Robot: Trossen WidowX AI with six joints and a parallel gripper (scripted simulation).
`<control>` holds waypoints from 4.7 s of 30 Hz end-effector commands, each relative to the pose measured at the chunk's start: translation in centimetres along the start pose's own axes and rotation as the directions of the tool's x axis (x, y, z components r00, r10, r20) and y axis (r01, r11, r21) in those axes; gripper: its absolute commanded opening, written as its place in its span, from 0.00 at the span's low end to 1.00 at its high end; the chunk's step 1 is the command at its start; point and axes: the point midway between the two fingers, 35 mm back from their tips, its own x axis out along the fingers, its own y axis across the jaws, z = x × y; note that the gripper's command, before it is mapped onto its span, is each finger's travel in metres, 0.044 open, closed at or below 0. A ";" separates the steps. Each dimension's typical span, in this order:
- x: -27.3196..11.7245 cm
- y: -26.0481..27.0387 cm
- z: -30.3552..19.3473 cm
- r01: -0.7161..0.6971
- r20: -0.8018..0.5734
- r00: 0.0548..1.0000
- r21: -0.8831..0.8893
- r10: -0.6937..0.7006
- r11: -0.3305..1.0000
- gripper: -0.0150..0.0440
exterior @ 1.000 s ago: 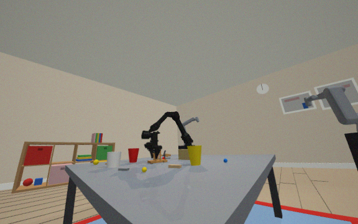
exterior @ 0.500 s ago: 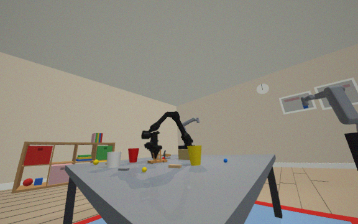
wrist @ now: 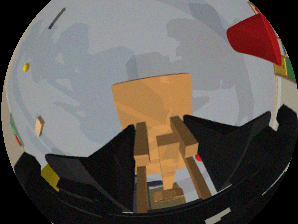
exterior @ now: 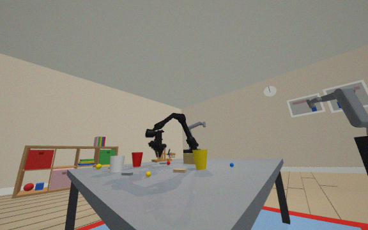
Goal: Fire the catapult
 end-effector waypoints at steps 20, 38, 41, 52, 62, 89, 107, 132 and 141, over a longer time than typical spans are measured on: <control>3.6 -0.1 0.1 0.001 0.003 1.000 -0.001 -0.001 1.000 0.25; 4.1 -0.1 0.0 0.000 -0.002 1.000 0.001 0.000 1.000 0.52; 4.1 -0.1 0.0 0.000 -0.002 1.000 0.001 0.000 1.000 0.65; -3.4 0.0 0.3 0.000 -0.002 1.000 0.001 0.000 1.000 1.00; -4.3 0.0 0.4 0.000 0.003 1.000 0.002 0.000 1.000 1.00; 0.4 0.0 0.0 0.001 0.003 1.000 0.003 -0.001 1.000 1.00; 3.4 0.0 0.0 0.001 0.003 1.000 0.003 -0.001 1.000 1.00; 4.3 0.0 -0.1 0.000 0.005 1.000 0.001 0.000 1.000 0.44; -0.7 0.0 -0.1 0.000 0.004 1.000 0.001 0.000 1.000 0.25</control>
